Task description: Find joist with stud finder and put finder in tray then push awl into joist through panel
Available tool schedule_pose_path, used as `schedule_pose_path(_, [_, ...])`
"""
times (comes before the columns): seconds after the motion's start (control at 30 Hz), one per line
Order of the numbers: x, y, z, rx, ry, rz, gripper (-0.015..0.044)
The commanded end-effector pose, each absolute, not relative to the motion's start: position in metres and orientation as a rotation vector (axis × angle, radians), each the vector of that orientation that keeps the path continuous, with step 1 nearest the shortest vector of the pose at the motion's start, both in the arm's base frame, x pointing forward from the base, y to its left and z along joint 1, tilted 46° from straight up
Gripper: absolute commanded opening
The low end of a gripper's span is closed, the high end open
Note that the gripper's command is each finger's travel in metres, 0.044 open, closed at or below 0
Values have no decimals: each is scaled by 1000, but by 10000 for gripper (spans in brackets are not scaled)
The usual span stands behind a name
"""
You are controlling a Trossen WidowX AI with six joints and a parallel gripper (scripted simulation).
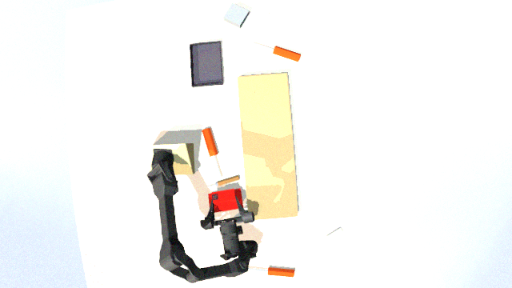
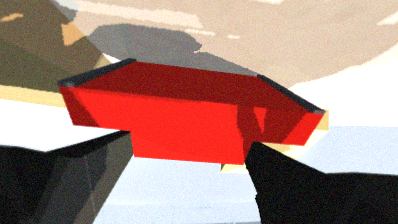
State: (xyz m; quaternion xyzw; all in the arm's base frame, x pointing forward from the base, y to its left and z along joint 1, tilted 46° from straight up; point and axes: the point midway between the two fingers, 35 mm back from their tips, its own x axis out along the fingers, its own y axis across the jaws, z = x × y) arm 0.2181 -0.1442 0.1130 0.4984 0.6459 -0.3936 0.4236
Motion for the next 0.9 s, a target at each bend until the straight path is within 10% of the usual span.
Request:
schedule_pose_path(0.0, [218,-148,112,1238,1605,-995,381])
schedule_pose_path(0.87, [218,-145,113,1248,1615,-985,381])
